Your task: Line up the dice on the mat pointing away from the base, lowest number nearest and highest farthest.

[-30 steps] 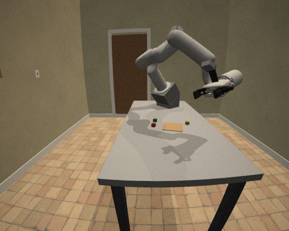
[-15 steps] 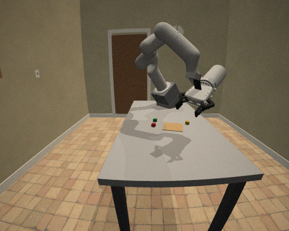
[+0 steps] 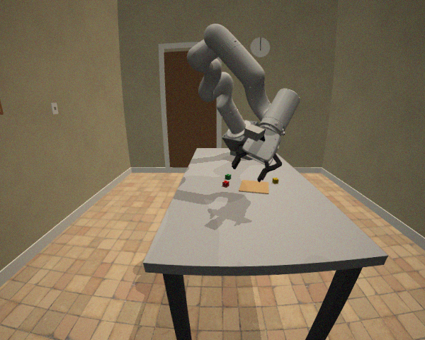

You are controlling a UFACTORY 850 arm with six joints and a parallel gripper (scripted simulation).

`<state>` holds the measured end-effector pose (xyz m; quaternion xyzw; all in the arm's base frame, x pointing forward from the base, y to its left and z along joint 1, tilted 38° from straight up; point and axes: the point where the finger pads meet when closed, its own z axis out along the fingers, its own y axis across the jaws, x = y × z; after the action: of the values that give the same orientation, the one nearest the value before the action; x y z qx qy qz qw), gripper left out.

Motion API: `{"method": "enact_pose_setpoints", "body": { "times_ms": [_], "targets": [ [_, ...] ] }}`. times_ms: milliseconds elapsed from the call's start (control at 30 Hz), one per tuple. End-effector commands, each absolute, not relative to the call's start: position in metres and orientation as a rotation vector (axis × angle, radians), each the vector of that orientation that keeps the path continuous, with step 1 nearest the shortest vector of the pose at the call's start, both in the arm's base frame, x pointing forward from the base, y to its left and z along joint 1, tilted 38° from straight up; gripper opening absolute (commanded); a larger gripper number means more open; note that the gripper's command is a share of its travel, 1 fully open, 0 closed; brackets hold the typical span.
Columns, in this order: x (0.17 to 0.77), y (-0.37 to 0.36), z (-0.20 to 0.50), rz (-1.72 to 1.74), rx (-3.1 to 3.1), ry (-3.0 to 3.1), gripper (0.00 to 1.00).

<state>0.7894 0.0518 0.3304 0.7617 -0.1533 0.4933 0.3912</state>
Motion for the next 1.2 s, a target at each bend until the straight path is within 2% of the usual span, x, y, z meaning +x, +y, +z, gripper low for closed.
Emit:
{"method": "enact_pose_setpoints", "body": {
  "times_ms": [0, 100, 400, 500, 567, 733, 900, 1167],
  "targets": [
    [0.761, 0.024, 0.316, 1.098, 2.063, -0.304, 1.0],
    [0.748, 0.015, 0.309, 1.046, 2.105, -0.276, 1.0],
    [0.66, -0.026, 0.272, 0.77, 2.341, -0.113, 1.0],
    [0.655, -0.027, 0.27, 0.759, 2.352, -0.106, 1.0],
    [0.615, -0.037, 0.256, 0.67, 2.441, -0.042, 1.0],
    [0.573, -0.043, 0.242, 0.593, 2.53, 0.021, 1.0],
    [0.552, -0.045, 0.235, 0.56, 2.573, 0.052, 1.0],
    [0.551, -0.045, 0.234, 0.558, 2.575, 0.054, 1.0]
  ]
}}
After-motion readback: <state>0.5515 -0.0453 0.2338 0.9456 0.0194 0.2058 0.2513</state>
